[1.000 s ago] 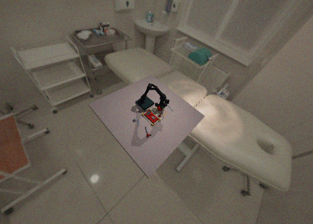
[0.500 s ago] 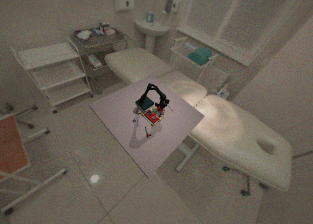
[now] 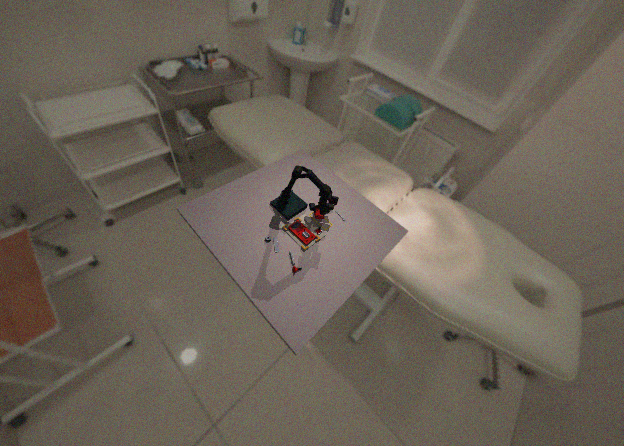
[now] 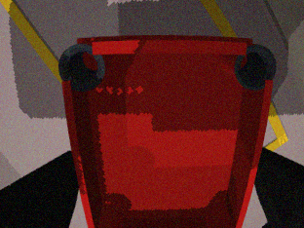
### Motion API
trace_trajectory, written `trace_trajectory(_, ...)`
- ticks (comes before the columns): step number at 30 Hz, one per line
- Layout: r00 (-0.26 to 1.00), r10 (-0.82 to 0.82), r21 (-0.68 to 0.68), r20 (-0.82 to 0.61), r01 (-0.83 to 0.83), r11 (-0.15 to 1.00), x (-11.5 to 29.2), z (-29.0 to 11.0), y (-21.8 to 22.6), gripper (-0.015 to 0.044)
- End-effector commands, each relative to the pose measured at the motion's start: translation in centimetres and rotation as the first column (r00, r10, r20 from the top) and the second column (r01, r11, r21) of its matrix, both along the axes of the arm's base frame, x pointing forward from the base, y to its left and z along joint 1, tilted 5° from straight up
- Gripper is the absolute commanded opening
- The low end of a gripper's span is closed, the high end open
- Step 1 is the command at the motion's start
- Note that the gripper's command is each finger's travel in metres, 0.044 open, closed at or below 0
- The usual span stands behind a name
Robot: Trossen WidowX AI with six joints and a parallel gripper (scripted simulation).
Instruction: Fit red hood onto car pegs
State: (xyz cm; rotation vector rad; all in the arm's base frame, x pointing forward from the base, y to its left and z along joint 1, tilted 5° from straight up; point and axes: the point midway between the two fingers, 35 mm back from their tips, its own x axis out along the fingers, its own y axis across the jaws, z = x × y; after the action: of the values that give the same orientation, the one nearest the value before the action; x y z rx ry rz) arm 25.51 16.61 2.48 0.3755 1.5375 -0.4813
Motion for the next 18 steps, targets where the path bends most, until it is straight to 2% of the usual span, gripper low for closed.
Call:
trace_trajectory(1,1.0,-0.002,0.006,0.009,0.002,1.0,0.2,1.1,0.2,0.0)
trace_trajectory(18,1.0,-0.002,0.006,0.009,0.002,1.0,0.3,4.8,0.4,0.0)
